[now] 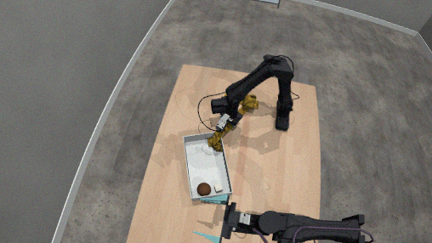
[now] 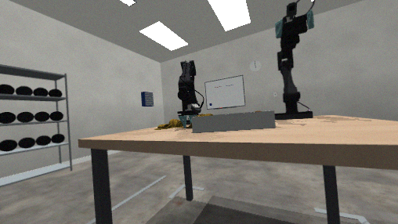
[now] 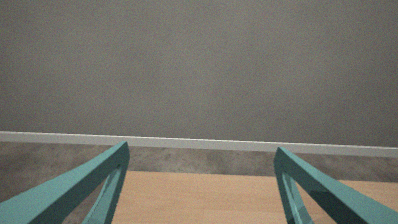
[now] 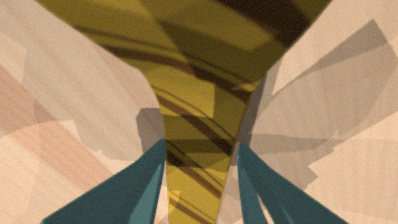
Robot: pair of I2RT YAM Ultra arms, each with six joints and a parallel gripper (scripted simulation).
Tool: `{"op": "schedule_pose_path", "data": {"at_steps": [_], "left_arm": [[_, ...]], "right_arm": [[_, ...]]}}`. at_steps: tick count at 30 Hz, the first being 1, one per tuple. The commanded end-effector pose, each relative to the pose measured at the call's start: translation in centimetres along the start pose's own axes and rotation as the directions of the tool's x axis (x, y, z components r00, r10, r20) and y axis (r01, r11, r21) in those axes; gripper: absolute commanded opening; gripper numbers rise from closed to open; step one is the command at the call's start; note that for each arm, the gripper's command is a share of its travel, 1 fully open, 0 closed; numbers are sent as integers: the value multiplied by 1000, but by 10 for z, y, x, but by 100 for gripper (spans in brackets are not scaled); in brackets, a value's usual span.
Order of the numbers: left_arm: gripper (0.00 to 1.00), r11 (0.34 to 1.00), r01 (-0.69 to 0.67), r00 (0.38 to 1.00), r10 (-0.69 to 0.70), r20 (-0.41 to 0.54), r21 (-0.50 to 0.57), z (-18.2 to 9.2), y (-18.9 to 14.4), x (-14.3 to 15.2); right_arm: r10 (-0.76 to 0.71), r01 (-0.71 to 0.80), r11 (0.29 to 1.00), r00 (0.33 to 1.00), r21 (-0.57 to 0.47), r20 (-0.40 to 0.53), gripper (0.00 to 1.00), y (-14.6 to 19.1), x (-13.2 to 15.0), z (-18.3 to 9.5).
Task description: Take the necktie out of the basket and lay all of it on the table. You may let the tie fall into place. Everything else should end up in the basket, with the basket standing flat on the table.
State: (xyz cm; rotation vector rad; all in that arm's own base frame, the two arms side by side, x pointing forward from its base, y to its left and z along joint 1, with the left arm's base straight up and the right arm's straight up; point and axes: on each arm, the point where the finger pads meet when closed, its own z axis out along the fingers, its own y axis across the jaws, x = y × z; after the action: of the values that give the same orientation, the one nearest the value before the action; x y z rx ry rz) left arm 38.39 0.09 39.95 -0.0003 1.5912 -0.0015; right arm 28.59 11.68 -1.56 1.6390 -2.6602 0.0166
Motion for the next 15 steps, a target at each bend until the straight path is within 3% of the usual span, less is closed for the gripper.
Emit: {"op": "schedule_pose_path", "data": {"at_steps": [1,15], "left_arm": [[100,1000,0,1000,0,0,0,0,0,0],[100,1000,0,1000,0,0,0,0,0,0]], "right_arm": [[-12,12,1000,1000,0,20,47,2,-5,1],[-12,12,1000,1000,0,20,32,2,-5,1]]}}
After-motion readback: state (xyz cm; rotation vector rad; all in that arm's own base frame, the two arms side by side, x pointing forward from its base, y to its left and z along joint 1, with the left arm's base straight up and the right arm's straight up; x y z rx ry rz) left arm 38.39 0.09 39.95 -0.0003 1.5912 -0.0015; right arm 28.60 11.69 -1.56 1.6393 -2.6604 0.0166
